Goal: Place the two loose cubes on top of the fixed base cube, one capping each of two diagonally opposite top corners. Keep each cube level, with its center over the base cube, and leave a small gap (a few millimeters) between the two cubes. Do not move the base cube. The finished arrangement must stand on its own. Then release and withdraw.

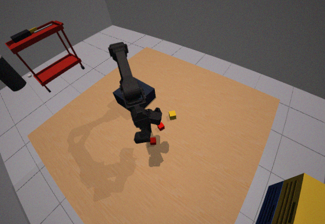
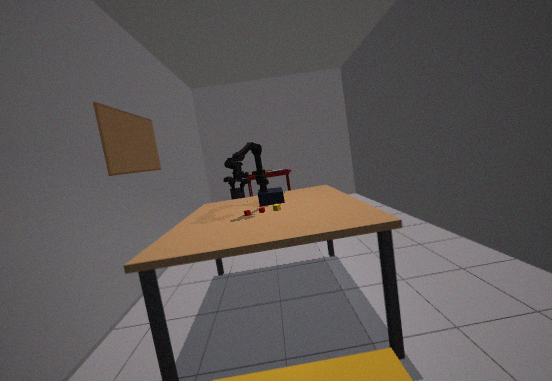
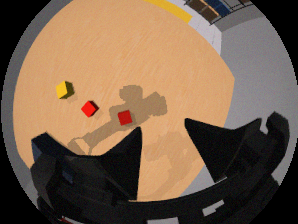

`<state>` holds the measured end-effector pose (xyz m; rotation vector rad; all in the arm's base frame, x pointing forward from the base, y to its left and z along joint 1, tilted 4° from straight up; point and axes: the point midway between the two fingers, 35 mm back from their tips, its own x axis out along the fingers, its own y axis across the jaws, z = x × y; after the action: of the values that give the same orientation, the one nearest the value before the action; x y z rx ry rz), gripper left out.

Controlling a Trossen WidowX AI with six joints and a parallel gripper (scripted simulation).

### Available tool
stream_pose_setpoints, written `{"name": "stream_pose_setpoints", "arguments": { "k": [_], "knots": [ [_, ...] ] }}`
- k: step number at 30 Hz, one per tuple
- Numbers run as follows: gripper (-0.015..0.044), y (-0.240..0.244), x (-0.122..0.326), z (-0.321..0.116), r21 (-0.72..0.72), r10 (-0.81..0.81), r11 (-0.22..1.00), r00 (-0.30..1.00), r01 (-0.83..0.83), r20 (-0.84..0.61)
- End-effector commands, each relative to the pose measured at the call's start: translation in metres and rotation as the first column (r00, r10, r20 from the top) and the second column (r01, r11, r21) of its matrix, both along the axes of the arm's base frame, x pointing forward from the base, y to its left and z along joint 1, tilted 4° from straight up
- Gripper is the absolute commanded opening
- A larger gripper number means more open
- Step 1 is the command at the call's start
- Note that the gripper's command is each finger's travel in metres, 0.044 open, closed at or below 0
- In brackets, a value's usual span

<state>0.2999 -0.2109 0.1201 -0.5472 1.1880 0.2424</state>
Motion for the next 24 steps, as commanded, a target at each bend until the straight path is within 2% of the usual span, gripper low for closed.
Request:
{"name": "stream_pose_setpoints", "arguments": {
  "k": [1,11,19,24],
  "knots": [
    [0.0265,0.046,-0.001,-0.015,0.018,0.156,0.988,0.984,-0.155,-0.09],
    [0.0265,0.139,-0.023,-0.045,0.094,0.497,0.866,0.823,-0.492,-0.275],
    [0.0265,0.144,-0.025,-0.049,0.1,0.518,0.853,0.806,-0.512,-0.286],
    [0.0265,0.146,-0.021,-0.095,0.1,0.518,0.853,0.806,-0.512,-0.286]
  ]
}}
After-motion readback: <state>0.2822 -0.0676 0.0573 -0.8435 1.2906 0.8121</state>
